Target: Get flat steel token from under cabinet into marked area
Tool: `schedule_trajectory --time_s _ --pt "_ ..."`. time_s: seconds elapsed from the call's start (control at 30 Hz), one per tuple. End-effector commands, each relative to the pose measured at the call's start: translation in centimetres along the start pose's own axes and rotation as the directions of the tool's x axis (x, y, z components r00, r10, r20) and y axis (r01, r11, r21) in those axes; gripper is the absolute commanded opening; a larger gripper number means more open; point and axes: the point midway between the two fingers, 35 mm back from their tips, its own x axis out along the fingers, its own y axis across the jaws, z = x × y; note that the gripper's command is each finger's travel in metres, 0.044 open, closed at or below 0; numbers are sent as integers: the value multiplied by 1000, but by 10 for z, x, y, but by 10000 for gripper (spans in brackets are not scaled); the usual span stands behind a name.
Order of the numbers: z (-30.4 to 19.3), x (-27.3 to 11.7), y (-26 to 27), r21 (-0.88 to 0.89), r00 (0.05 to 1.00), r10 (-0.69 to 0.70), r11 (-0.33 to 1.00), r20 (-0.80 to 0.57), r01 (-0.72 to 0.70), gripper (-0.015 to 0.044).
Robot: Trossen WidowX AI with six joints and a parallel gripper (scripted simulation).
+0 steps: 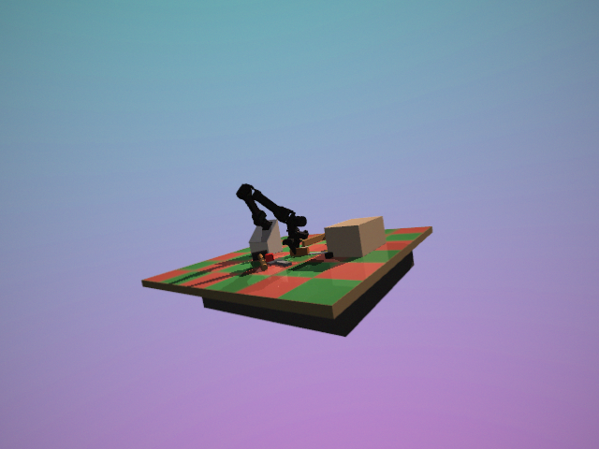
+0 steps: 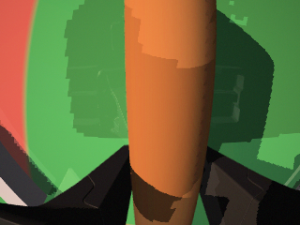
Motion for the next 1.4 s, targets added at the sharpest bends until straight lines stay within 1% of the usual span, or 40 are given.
schedule_trajectory --time_s 0.0,1.37 --pt "9 0 -2 11 1000 -2 1000 9 2 0" --pt "54 -1 -2 13 1000 -2 1000 11 2 0"
